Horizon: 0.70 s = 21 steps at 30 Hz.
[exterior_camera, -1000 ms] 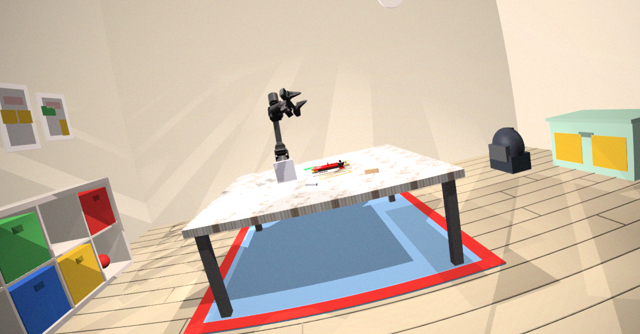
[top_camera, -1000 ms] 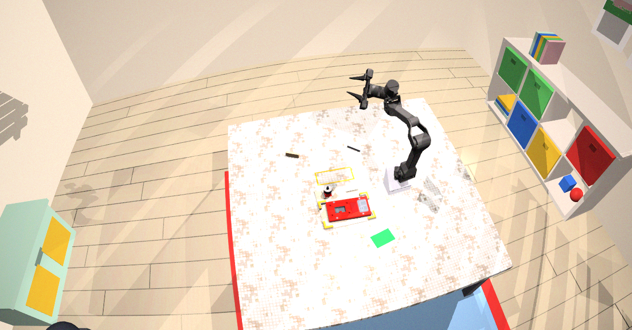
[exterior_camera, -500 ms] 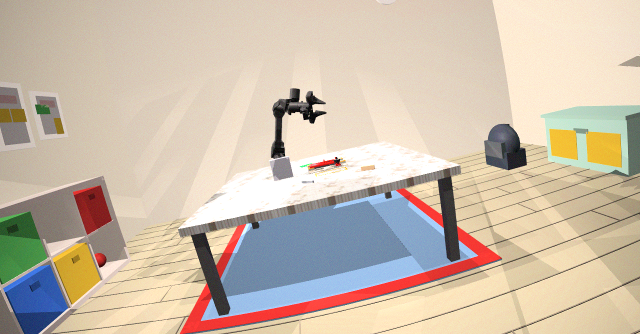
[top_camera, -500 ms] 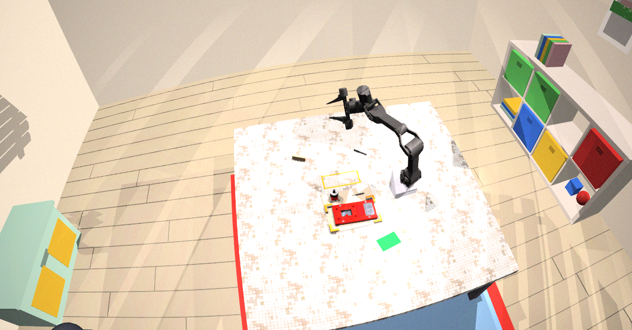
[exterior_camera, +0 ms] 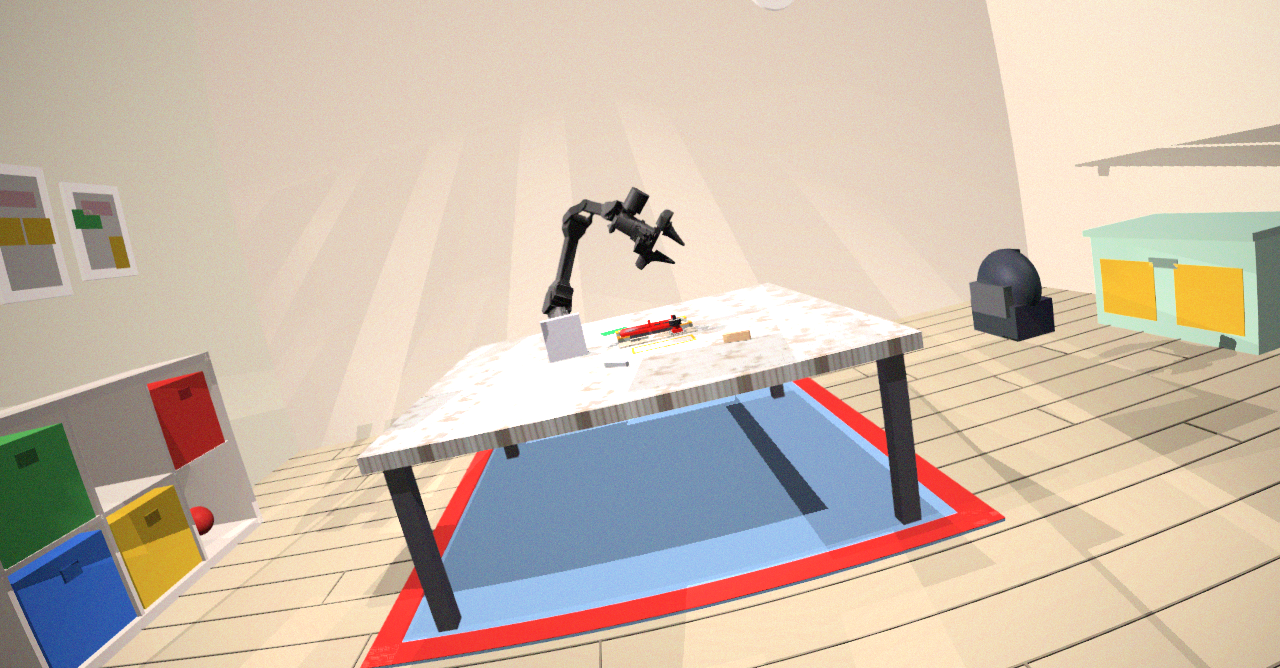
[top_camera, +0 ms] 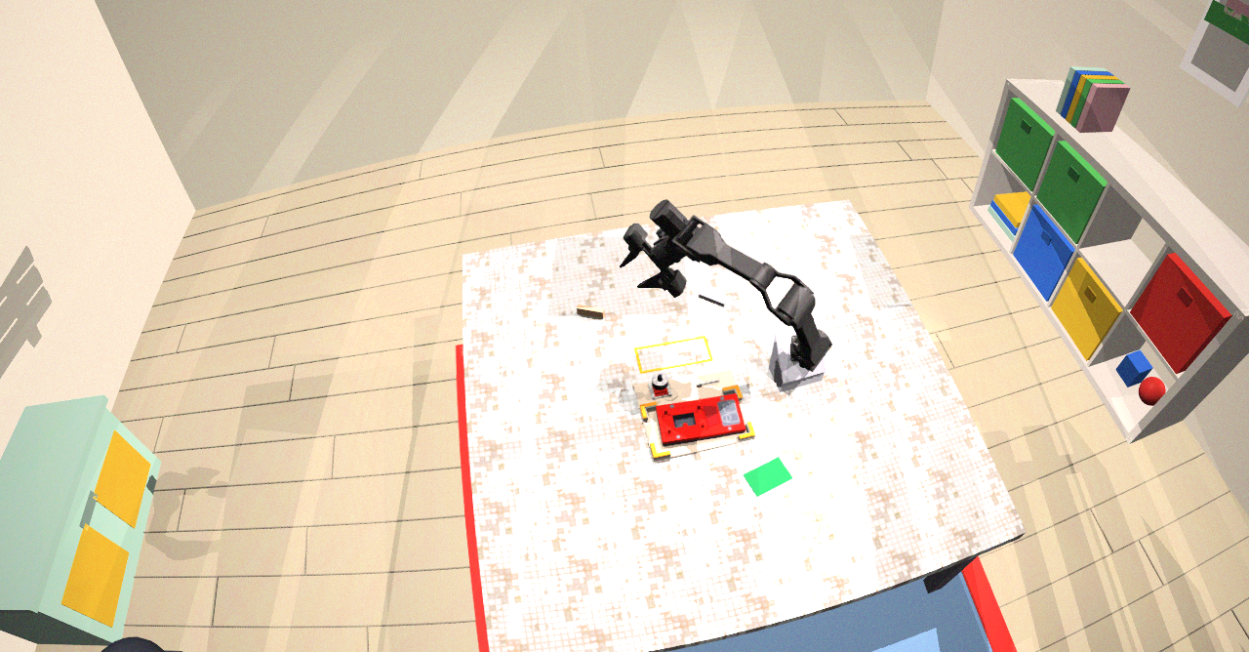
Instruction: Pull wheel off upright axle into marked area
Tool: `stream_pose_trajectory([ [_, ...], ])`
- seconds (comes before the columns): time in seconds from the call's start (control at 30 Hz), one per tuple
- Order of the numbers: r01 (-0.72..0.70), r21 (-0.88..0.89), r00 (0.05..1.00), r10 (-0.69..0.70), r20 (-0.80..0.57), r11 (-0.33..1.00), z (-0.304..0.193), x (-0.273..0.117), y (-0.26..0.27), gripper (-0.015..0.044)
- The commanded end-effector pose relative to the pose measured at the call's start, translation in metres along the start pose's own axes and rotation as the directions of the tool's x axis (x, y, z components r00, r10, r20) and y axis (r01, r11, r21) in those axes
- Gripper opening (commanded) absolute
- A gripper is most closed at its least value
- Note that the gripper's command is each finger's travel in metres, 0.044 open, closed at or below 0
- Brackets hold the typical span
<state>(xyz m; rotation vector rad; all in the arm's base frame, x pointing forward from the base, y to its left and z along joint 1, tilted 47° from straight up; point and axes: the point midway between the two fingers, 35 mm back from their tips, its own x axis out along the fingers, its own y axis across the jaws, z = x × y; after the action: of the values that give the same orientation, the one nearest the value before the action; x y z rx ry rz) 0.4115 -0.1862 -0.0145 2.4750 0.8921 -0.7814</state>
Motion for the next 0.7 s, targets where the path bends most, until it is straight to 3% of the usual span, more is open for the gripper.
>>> stream_pose_trajectory([
  [0.0, 0.294, -0.202, 0.956, -0.284, 0.078, 0.934, -0.032, 0.038, -0.056, 0.0300],
  [0.47, 0.701, -0.422, 0.689, -0.699, 0.193, 0.575, -0.093, 0.052, -0.158, 0.0300],
  [0.67, 0.720, -0.434, 0.663, -0.722, 0.201, 0.541, -0.097, 0.051, -0.165, 0.0300],
])
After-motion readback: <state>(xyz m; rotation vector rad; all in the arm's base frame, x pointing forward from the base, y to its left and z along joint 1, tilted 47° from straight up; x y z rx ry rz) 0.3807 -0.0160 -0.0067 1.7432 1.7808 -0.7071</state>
